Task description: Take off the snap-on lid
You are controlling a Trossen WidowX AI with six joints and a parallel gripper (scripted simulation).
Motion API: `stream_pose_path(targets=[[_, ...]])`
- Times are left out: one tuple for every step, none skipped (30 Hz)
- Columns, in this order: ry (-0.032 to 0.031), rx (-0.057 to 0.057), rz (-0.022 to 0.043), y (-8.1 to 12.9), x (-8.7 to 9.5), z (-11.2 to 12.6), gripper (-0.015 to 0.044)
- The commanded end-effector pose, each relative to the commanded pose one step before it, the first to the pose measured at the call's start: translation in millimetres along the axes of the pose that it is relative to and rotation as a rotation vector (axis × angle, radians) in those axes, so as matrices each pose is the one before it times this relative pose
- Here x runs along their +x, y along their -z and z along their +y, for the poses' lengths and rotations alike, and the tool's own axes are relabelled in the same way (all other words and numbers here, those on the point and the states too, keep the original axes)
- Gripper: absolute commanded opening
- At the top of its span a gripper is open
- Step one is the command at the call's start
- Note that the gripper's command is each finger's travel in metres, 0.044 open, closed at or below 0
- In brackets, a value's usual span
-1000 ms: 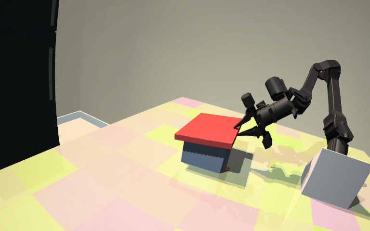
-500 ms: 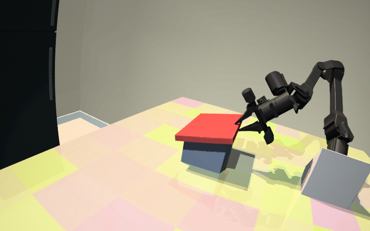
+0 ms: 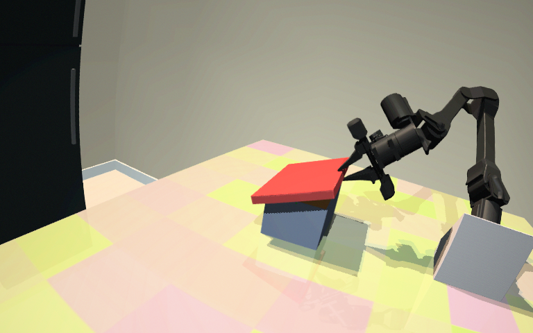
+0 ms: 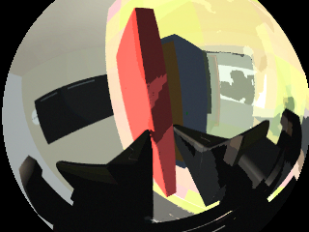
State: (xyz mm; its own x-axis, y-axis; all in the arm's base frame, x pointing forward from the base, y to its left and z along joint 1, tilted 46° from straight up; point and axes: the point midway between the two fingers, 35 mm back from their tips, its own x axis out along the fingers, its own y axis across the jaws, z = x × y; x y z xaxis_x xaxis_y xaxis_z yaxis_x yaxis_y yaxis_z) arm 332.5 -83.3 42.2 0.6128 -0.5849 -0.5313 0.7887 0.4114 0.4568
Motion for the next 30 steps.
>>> stream_pose_path(targets=[[-0.02584,0.0135,-0.00124,-2.08,-4.17,13.54,0.0],[-0.00002,0.0,0.00002,0.0,-0.41,1.37,0.0],[-0.00002,0.0,0.00002,0.0,-0.41,1.37,0.0],[-0.00002,0.0,0.00002,0.0,-0.44,1.35,0.0],[-0.00001,0.0,0.00003,0.0,-0.5,1.28,0.0],[-0.00001,0.0,0.00003,0.0,-0.65,1.13,0.0],[0.0,0.0,0.00004,0.01,-0.77,1.05,0.0],[0.0,0.0,0.00004,0.01,-0.81,1.03,0.0],[0.0,0.0,0.00004,0.01,-0.84,1.0,0.0],[0.0,0.0,0.00004,0.01,-0.84,1.01,0.0],[0.0,0.0,0.00004,0.01,-0.84,1.01,0.0],[0.0,0.0,0.00004,0.01,-0.84,1.01,0.0],[0.0,0.0,0.00004,0.01,-0.84,1.01,0.0],[0.0,0.0,0.00004,0.01,-0.84,1.01,0.0],[0.00001,0.0,0.00004,0.01,-0.84,1.01,0.0],[0.00001,0.0,0.00004,0.01,-0.84,1.0,0.0],[0.00001,0.0,0.00004,0.01,-0.84,1.0,0.0],[0.00001,0.0,0.00004,0.01,-0.84,1.0,0.0],[0.00001,0.0,0.00004,0.01,-0.84,1.0,0.0],[0.00001,0.0,0.00004,0.01,-0.84,1.0,0.0],[0.00001,0.0,0.00004,0.01,-0.84,1.0,0.0],[0.00001,0.0,0.00004,0.01,-0.84,1.0,0.0],[0.00001,0.0,0.00004,0.01,-0.84,1.0,0.0],[0.00001,0.0,0.00004,0.01,-0.84,1.0,0.0],[0.00001,0.0,0.00004,0.01,-0.84,1.0,0.0],[0.00001,0.0,0.00004,0.01,-0.84,1.0,0.0],[0.00001,0.0,0.00004,0.01,-0.84,1.0,0.0],[0.00001,0.0,0.00004,0.01,-0.84,1.0,0.0],[0.00001,0.0,0.00004,0.01,-0.84,1.0,0.0],[0.00001,0.0,0.00004,0.01,-0.84,1.0,0.0]])
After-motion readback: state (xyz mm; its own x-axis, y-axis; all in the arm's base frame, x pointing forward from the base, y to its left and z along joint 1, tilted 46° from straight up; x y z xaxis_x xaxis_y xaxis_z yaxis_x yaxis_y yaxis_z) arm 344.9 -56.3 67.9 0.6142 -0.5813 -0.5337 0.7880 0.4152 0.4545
